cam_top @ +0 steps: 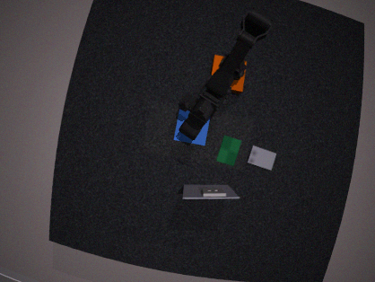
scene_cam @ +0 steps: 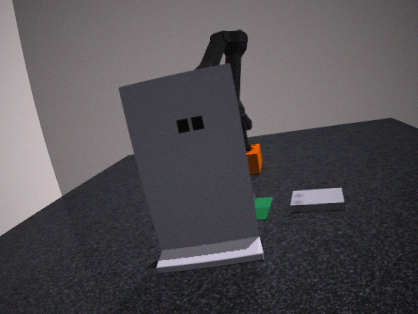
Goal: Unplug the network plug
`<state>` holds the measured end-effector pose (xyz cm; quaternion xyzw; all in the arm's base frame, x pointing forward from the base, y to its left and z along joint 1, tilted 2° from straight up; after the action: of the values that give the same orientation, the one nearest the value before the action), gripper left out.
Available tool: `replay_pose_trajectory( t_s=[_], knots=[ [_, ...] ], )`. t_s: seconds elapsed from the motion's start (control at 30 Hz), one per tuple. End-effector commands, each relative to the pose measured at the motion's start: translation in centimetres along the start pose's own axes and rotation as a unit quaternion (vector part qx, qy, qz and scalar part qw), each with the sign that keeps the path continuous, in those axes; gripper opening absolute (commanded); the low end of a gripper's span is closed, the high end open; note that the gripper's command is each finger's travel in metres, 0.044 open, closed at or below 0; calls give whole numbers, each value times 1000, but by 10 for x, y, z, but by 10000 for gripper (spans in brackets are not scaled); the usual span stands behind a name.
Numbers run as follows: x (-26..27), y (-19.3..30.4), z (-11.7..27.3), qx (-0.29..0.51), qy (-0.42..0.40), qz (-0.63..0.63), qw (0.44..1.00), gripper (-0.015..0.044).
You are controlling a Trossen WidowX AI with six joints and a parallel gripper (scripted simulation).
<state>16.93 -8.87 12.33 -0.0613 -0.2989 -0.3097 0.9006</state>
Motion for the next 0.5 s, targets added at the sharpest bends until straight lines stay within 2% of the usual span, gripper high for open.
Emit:
replay_pose_trajectory(
  t_s=[0.0,0.47],
  knots=[
    [-3,-1,-4,-2,1,-2,1000,0],
    [-12,-2,-18,-2,1,-2,1000,0]
  ],
)
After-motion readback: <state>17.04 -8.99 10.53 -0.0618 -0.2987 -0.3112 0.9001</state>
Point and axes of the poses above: the point midway between the two fingers, 35 mm back from their tips, its own z axis back along the fingers, its own x axis across the jaws, y = z × x, the point moved 10 cm from there along z, back along the fingers, and after that the axes turned 10 degrees about -z, right-handed, at the moved point
